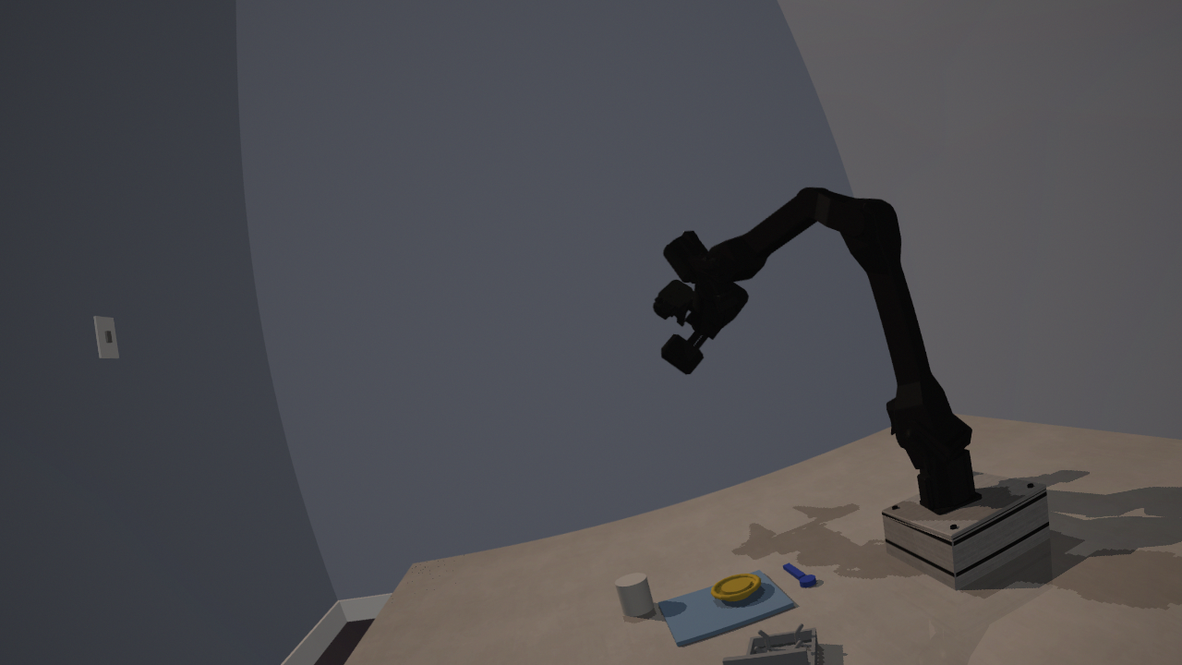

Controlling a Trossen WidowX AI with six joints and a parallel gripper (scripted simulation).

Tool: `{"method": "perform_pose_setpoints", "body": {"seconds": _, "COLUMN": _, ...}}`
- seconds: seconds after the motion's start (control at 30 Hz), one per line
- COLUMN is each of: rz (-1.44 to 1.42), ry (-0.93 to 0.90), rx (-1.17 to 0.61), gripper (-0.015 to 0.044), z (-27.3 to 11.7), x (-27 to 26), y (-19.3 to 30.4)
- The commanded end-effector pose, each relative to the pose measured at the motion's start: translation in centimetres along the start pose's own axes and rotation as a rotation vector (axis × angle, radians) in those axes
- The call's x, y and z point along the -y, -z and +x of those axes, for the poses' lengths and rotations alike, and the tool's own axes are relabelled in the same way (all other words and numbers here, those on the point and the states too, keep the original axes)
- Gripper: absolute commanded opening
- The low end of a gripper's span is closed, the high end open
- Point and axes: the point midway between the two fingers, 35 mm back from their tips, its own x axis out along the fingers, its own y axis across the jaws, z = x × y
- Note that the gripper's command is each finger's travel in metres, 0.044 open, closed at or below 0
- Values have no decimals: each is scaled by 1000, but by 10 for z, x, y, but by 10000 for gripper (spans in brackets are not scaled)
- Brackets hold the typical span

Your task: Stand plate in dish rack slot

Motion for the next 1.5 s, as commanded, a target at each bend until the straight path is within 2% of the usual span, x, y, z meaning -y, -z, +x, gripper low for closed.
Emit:
{"method": "perform_pose_setpoints", "body": {"seconds": 0.0, "rz": -81, "ry": -146, "rx": -49, "gripper": 400, "z": -4, "x": -56, "y": 18}}
{"method": "perform_pose_setpoints", "body": {"seconds": 0.37, "rz": -278, "ry": -450, "rx": -145, "gripper": 400, "z": -39, "x": -166, "y": 60}}
{"method": "perform_pose_setpoints", "body": {"seconds": 0.77, "rz": -522, "ry": -751, "rx": -283, "gripper": 400, "z": -107, "x": -252, "y": 133}}
{"method": "perform_pose_setpoints", "body": {"seconds": 1.27, "rz": -847, "ry": -1042, "rx": -500, "gripper": 400, "z": -200, "x": -298, "y": 233}}
{"method": "perform_pose_setpoints", "body": {"seconds": 1.47, "rz": -861, "ry": -1052, "rx": -510, "gripper": 400, "z": -202, "x": -299, "y": 236}}
